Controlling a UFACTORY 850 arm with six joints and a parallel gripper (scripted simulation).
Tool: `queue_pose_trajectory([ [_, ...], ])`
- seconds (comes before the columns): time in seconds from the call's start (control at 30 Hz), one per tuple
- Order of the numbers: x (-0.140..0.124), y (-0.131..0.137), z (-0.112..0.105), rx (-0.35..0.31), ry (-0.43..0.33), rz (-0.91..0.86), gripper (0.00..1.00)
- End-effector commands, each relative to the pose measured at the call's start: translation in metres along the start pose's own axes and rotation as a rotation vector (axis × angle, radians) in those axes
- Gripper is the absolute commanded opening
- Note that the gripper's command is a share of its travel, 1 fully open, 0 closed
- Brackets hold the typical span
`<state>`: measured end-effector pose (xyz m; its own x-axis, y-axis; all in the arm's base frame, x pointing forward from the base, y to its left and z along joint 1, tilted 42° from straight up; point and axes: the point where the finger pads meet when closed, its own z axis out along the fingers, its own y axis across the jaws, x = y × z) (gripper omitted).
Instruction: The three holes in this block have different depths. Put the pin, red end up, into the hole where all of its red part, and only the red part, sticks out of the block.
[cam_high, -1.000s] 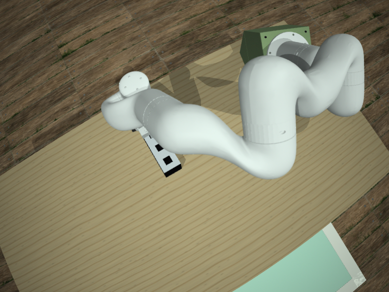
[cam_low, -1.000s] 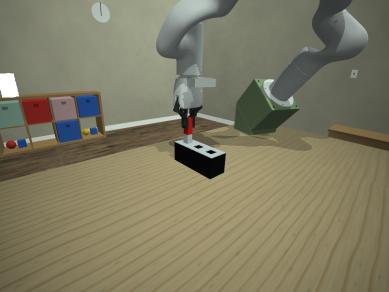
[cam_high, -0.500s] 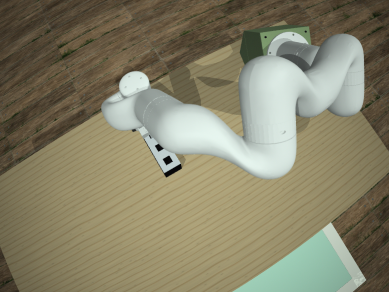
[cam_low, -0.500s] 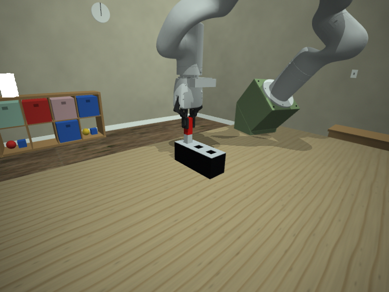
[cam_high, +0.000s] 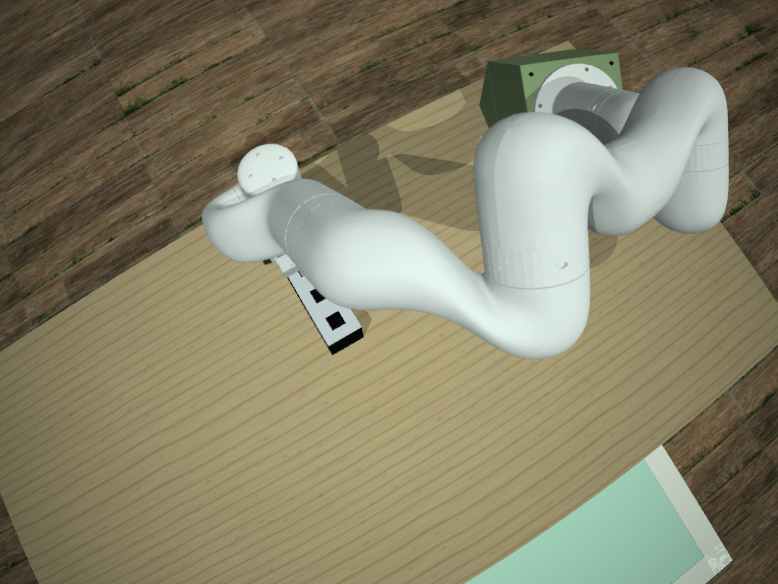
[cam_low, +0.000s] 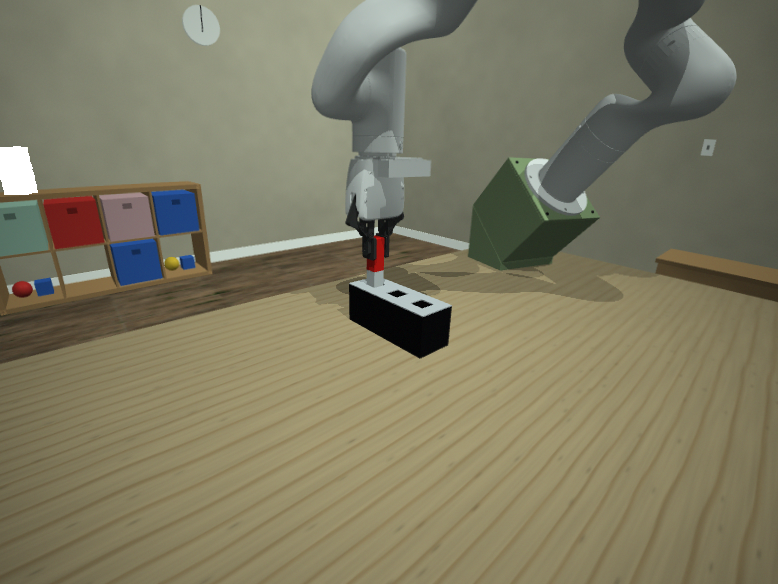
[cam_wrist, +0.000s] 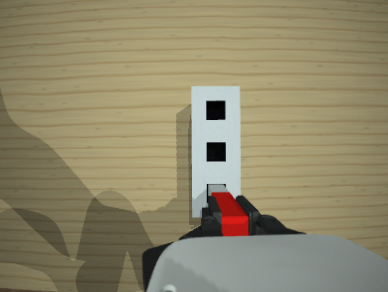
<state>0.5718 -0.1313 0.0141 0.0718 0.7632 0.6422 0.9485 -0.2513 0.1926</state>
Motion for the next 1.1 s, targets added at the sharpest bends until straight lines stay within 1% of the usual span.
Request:
queue_pose_trajectory([
  [0.0,-0.0002,0.0008,-0.0007,-0.002,-0.001,0.0,0.0],
  [1.07,0.0004,0.0001,0.0032,-0.002,-0.001,0.0,0.0],
])
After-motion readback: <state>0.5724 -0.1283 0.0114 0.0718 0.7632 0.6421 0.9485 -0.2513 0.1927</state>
